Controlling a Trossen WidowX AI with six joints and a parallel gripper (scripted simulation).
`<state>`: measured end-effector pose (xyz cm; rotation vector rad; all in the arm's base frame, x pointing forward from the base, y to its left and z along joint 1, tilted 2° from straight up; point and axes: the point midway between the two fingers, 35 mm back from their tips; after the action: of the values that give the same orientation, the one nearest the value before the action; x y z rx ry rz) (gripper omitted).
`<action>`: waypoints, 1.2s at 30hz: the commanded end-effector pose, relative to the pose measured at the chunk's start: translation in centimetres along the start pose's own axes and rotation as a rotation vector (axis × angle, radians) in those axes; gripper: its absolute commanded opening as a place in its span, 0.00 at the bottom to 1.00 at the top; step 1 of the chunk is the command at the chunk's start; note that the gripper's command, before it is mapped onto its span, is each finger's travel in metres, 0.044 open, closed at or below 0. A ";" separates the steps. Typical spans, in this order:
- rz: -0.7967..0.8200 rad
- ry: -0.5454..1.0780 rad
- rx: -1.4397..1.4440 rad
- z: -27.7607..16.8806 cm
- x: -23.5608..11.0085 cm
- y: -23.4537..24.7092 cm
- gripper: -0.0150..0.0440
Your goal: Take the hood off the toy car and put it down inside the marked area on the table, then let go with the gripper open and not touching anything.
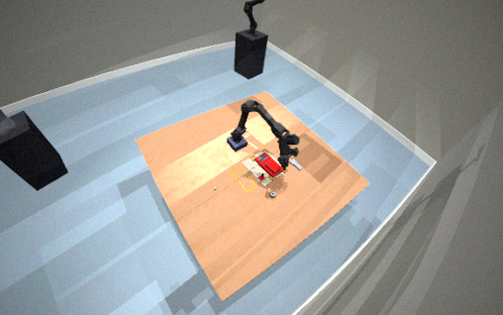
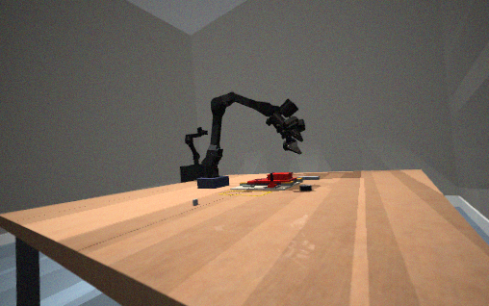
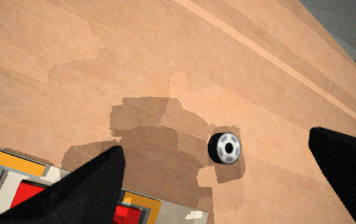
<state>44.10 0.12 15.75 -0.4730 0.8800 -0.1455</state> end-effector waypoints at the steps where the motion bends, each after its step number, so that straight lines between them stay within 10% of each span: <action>1: 0.312 0.607 0.497 -7.9 -2.2 4.1 1.00; 36: 0.321 0.664 0.540 -9.1 -2.1 5.2 1.00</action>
<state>35.50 2.25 10.35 0.2432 1.4872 -0.2405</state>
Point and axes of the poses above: the point midway between the two fingers, 35 mm back from their tips, its own x axis out along the fingers, its own y axis across the jaws, z = x × y, and after that the axes turned 12 degrees about x, right-handed
